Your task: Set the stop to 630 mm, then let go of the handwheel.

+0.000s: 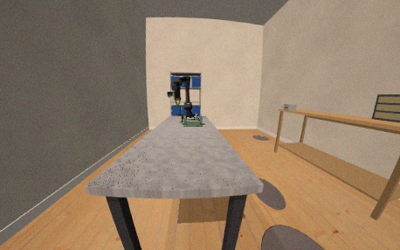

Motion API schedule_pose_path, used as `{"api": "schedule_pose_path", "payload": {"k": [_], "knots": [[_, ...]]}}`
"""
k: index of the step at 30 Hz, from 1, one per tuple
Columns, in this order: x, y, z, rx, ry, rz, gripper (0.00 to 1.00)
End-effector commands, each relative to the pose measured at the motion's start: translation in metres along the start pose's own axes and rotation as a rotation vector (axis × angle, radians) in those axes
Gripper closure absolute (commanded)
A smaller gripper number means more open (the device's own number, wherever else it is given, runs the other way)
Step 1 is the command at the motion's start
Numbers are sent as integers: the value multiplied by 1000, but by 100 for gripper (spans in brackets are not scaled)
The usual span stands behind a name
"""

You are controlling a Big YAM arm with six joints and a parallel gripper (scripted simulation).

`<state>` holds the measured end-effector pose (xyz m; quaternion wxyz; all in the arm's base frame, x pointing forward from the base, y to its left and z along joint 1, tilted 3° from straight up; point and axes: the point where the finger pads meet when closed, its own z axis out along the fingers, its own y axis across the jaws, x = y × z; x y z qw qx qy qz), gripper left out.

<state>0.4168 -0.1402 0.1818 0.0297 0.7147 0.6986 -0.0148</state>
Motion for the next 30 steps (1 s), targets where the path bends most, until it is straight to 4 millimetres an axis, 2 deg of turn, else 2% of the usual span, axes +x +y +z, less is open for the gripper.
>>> {"api": "schedule_pose_path", "payload": {"k": [1,17,20,21,22,28,30], "knots": [[2,-3,-2,-4,-5,8,47],[2,-3,-2,-4,-5,8,47],[11,2,5,17,1,0,47],[11,23,-14,-29,-11,2,47],[18,30,-17,-33,-11,2,47],[82,81,-16,-34,-5,2,47],[89,86,-16,-35,-5,2,47]]}}
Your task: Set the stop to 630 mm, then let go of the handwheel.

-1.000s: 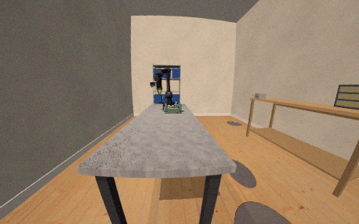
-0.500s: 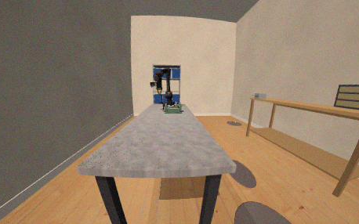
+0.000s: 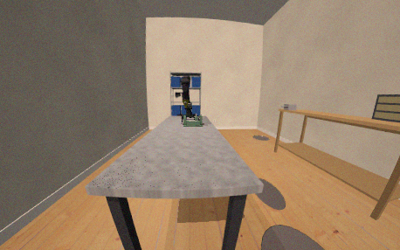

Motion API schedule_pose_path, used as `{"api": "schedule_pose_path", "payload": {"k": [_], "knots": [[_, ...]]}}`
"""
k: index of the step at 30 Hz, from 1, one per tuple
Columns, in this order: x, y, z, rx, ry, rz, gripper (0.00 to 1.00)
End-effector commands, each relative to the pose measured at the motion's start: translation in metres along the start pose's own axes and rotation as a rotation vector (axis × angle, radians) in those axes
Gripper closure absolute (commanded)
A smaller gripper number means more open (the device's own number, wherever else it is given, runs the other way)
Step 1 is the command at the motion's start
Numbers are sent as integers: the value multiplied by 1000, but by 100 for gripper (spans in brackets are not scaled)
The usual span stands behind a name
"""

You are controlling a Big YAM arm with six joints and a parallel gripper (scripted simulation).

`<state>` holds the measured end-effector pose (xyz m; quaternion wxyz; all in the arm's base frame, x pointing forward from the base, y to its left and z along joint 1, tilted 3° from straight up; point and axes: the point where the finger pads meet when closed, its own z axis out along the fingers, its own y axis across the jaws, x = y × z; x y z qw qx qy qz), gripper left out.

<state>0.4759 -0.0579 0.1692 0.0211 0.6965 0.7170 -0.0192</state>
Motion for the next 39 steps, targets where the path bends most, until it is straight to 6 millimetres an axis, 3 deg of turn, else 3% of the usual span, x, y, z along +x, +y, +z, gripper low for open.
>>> {"api": "schedule_pose_path", "payload": {"k": [1,3,4,6,7,8,12,18,19,23,25,39], "knots": [[3,29,-25,-51,-12,55,47],[-4,32,-27,-56,-13,79,47],[-5,29,-44,-90,-16,81,47],[-5,34,-41,-109,-17,82,47],[-4,29,-25,-86,-15,80,47],[-1,19,14,-15,-8,76,47],[11,21,40,-16,-6,52,47],[8,20,40,-16,-6,58,47],[2,18,22,-50,-9,70,47],[2,17,22,-46,-9,69,47],[3,18,40,-7,-5,67,47],[3,18,33,-22,-7,68,47]]}}
